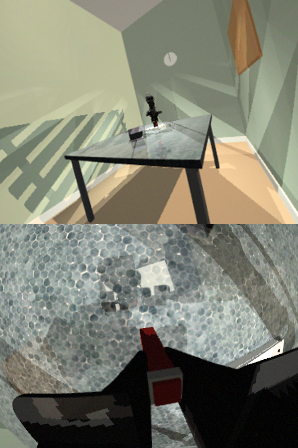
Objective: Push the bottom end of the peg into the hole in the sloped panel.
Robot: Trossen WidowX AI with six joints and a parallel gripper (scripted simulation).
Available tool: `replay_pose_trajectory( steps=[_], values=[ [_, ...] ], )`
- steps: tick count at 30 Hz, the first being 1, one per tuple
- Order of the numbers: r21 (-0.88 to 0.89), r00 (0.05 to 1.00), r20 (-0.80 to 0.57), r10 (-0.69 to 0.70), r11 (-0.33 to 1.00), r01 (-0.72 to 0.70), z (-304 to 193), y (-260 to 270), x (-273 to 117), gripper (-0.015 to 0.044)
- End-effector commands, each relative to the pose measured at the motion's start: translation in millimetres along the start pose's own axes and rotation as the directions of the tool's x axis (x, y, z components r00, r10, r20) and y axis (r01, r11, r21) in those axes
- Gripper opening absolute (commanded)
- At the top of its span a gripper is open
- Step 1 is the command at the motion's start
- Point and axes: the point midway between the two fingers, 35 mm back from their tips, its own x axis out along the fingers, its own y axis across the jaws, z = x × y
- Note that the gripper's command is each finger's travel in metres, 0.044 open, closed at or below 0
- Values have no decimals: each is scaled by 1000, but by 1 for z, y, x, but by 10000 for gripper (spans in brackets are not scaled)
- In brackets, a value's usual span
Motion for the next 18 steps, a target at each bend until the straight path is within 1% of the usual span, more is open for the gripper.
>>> replay_pose_trajectory(
  steps=[1, 18],
  values=[
    [13, 1000, 2, 7, 1000, -7, 2, -1, -3, 0],
    [63, 998, -13, 63, 996, -62, 20, -13, -6, 0]
  ],
)
